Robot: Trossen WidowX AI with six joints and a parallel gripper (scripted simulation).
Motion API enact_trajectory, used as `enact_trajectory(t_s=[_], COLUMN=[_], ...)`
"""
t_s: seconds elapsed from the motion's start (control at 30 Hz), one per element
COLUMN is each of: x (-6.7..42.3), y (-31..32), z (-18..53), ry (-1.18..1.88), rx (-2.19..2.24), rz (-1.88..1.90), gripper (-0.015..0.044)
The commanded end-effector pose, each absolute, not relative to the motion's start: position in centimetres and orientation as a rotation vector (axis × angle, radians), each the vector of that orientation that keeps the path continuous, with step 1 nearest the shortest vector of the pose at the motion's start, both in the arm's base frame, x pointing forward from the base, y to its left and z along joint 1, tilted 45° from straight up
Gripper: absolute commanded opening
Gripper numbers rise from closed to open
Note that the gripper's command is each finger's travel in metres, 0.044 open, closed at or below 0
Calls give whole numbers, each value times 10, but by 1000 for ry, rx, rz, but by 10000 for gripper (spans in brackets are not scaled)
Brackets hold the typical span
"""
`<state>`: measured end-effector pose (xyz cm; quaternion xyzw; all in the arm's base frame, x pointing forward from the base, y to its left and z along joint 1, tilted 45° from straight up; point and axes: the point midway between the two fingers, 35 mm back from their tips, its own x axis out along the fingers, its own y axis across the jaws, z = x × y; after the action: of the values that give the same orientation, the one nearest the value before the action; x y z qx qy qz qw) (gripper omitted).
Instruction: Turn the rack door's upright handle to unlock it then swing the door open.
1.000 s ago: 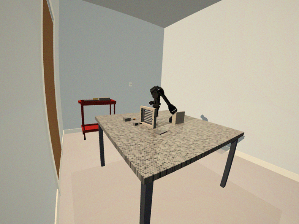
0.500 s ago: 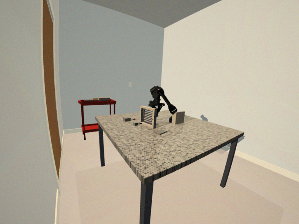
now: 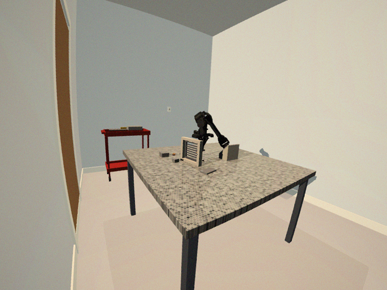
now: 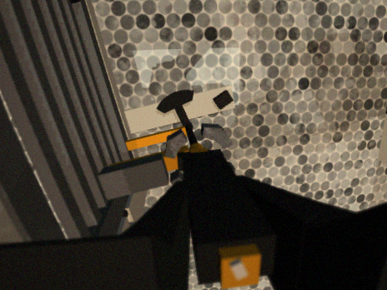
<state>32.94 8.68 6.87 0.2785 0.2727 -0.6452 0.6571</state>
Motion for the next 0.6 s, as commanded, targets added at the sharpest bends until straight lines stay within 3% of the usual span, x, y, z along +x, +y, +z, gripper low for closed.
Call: enact_trajectory(t_s=[0.0, 0.27, 0.57], x=[330, 330, 326], y=[86, 86, 85], z=[69, 69, 70], ry=[612, 612, 677], rx=[632, 632, 559], rz=[-1463, -1463, -1426], gripper=[63, 10, 8])
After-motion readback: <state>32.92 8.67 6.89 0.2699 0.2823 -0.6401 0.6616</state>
